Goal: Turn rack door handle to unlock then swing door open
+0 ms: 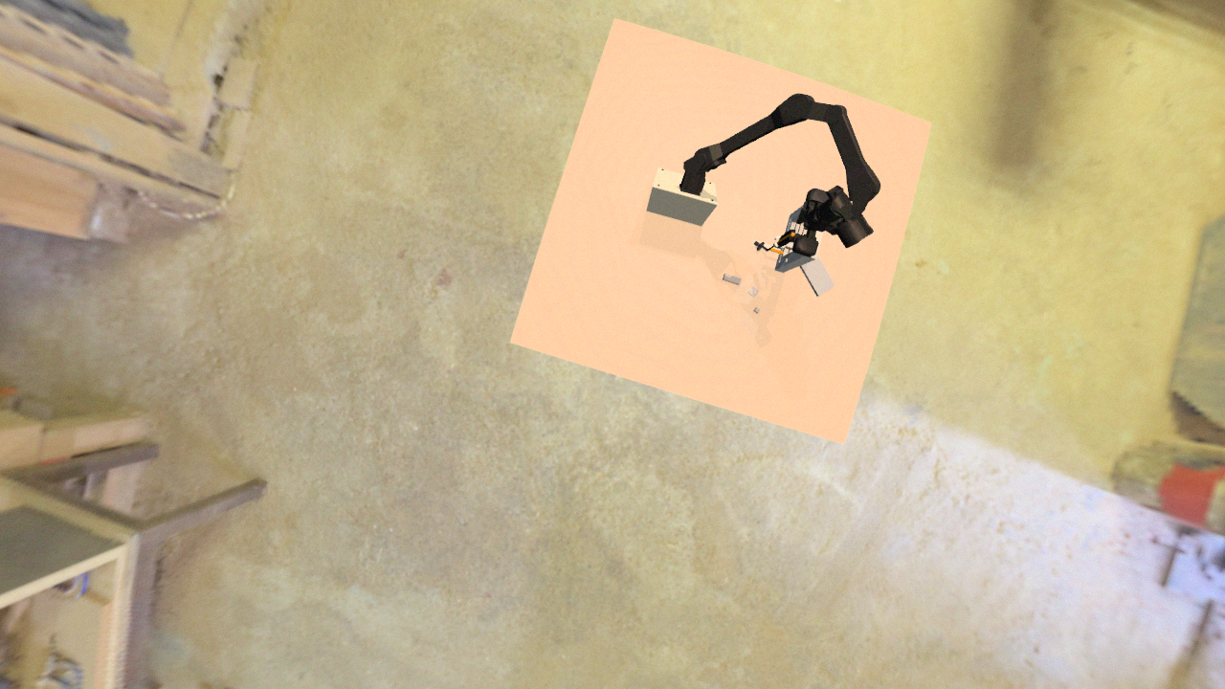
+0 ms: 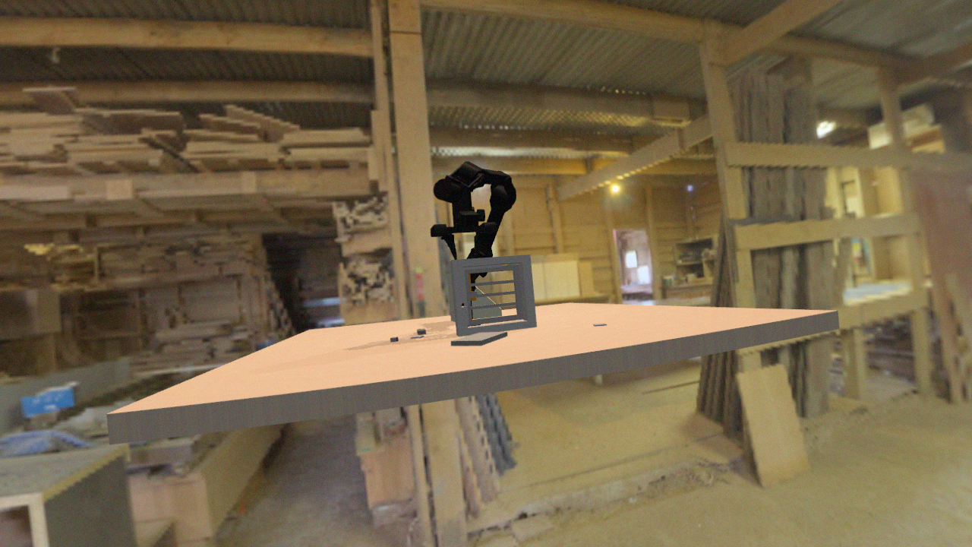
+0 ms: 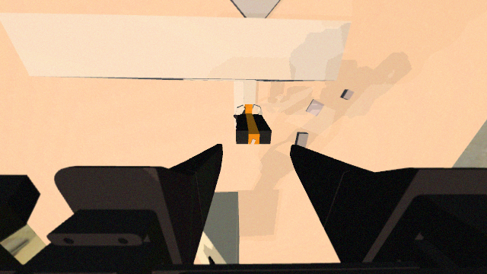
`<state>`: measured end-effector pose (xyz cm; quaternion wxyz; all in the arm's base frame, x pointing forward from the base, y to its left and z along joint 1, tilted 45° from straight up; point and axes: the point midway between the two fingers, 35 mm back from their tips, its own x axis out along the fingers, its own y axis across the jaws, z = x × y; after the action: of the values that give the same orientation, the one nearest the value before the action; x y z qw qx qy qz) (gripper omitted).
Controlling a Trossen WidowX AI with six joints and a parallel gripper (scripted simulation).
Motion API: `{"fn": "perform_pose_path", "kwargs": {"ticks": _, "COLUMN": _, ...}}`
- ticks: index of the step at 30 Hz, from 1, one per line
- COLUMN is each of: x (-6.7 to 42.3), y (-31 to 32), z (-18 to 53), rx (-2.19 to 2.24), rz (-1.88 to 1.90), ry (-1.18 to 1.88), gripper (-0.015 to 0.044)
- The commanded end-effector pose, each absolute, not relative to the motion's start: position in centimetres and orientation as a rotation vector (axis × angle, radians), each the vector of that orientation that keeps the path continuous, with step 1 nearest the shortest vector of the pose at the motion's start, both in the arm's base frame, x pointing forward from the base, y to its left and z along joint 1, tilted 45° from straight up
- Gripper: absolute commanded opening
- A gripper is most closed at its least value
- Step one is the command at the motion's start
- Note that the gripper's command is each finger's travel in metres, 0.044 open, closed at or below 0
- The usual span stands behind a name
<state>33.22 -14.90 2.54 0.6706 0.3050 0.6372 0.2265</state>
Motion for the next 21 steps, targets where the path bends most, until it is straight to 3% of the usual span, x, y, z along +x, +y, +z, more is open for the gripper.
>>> {"fn": "perform_pose_path", "kwargs": {"ticks": 1, "x": 33.5, "y": -14.7, "z": 2.3, "rx": 0.688, "rz": 0.516, "ry": 1.427, "gripper": 0.0282}}
{"fn": "perform_pose_path", "kwargs": {"ticks": 21, "x": 33.9, "y": -12.4, "z": -0.1, "rx": 0.688, "rz": 0.516, "ry": 1.426, "gripper": 0.0282}}
